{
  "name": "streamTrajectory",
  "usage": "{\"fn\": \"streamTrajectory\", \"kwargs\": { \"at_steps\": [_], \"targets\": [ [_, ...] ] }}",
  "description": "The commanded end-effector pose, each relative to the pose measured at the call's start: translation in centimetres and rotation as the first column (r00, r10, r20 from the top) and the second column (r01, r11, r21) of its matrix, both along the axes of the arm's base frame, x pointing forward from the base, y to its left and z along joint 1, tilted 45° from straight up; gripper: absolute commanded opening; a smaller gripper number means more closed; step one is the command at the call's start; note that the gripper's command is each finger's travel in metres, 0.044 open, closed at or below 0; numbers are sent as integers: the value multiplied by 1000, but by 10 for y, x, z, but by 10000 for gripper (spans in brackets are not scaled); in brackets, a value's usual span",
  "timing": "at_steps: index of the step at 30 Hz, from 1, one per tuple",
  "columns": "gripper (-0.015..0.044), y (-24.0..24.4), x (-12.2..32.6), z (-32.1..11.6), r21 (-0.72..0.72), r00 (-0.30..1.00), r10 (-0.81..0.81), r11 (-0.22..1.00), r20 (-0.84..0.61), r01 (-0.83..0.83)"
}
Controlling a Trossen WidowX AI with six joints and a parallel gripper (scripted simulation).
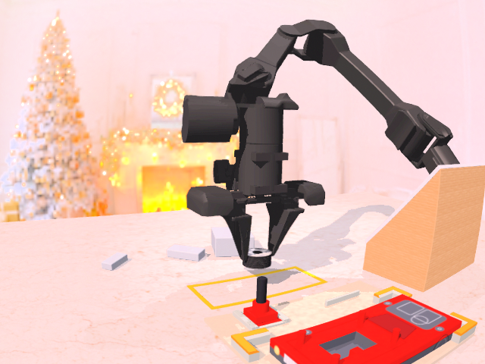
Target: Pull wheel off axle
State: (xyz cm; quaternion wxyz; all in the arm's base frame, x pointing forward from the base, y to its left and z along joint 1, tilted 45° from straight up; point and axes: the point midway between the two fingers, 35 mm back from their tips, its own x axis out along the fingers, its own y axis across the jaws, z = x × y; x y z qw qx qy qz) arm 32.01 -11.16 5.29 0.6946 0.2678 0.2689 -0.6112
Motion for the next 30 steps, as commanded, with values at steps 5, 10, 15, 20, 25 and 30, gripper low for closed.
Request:
{"fn": "streamTrajectory", "kwargs": {
  "at_steps": [5,10,15,20,25,30],
  "targets": [
    [0,-29,-1,-28,-1,1000,-1,1000,-7,1],
    [26,-27,-1,-25,-5,1000,-4,1000,-8,4],
    [157,-27,-1,-25,-5,1000,-4,1000,-8,4],
    [289,-26,-1,-24,-4,1000,-4,1000,-8,4],
    [300,1,-3,2,2,1000,-2,1000,-7,2],
    [300,16,-7,17,2,1000,0,1000,-6,0]
  ]
}}
